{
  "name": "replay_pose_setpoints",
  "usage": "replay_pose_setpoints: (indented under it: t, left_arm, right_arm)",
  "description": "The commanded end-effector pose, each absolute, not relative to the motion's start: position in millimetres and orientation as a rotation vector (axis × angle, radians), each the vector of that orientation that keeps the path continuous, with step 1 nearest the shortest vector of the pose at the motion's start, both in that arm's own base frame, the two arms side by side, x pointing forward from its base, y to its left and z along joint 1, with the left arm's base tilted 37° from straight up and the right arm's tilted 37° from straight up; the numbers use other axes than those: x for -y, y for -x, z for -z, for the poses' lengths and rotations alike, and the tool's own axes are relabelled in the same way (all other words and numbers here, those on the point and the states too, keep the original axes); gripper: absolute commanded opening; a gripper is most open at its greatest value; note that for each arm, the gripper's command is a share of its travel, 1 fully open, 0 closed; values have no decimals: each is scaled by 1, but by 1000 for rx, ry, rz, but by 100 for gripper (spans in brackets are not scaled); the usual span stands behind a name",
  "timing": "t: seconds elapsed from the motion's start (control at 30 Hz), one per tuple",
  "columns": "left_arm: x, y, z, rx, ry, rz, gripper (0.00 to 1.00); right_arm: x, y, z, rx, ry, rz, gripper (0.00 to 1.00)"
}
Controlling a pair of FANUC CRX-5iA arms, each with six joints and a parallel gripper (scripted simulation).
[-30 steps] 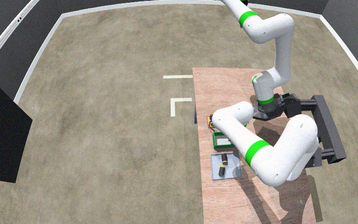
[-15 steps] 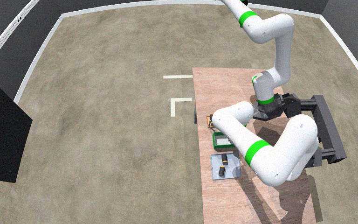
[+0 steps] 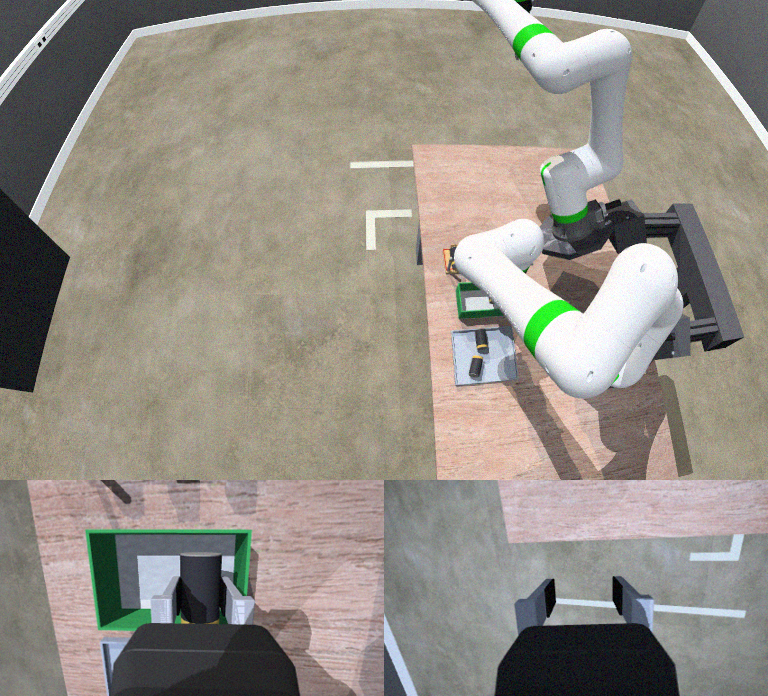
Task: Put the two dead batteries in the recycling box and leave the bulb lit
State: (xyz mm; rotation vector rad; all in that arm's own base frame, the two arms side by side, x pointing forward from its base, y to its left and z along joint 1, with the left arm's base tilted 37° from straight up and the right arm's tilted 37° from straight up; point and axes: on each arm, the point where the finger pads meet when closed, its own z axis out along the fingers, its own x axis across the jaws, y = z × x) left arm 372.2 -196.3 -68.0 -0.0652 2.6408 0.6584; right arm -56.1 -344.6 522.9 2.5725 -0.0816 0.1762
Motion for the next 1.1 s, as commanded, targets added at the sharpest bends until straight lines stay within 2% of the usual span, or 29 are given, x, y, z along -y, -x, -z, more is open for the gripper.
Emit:
replay_pose_setpoints:
  t: [0.0,0.27,0.97,1.0,1.07]
  left_arm:
    - [193,-376,76,-2641,65,-656,57]
    - [176,-390,104,-2641,65,-656,57]
    - [171,-394,114,-2641,65,-656,57]
    - [171,-394,114,-2641,65,-656,90]
    - [171,-394,114,-2641,65,-656,90]
  right_arm:
    - [344,57,-524,83,-2570,-176,100]
    - [344,57,-524,83,-2570,-176,100]
    - [344,57,-524,83,-2570,-176,100]
    - [344,57,-524,83,-2570,-176,100]
    - [344,57,-524,83,-2570,-176,100]
